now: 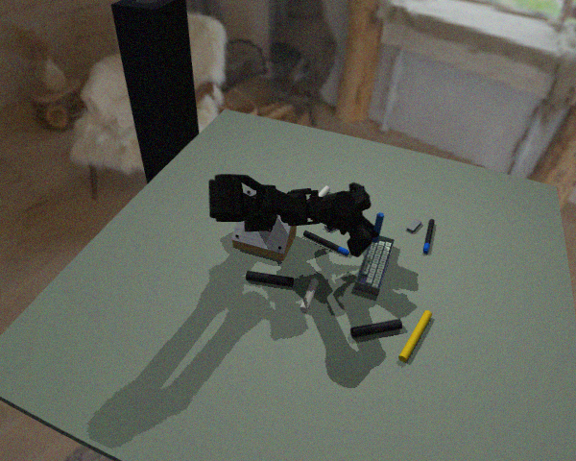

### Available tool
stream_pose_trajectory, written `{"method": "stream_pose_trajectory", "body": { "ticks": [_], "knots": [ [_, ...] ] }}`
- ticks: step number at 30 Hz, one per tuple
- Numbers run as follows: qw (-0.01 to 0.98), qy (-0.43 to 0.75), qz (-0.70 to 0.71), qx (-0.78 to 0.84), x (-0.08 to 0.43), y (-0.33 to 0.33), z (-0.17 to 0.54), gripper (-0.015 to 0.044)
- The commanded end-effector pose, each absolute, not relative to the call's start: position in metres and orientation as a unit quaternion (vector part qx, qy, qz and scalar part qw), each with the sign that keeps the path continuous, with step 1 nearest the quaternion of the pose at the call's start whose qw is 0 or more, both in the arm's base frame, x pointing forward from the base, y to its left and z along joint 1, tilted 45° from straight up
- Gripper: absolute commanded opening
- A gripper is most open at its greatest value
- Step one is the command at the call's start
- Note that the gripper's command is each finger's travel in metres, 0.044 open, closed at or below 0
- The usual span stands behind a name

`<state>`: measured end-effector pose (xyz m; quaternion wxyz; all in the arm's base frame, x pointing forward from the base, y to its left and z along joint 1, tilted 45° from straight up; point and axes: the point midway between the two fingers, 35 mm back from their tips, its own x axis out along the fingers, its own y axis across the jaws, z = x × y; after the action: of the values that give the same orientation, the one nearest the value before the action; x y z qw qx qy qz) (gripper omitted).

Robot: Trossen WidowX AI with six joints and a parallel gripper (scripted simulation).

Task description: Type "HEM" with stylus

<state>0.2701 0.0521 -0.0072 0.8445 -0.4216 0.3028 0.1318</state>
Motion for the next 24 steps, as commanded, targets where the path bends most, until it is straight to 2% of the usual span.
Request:
{"method": "stream_pose_trajectory", "body": {
  "ticks": [1,24],
  "knots": [
    [0.842,0.305,0.135,-0.424,0.2678,0.0504,-0.0108,0.0081],
    [0.842,0.305,0.135,-0.424,0.2679,0.0464,-0.0147,0.0081]
  ]
}}
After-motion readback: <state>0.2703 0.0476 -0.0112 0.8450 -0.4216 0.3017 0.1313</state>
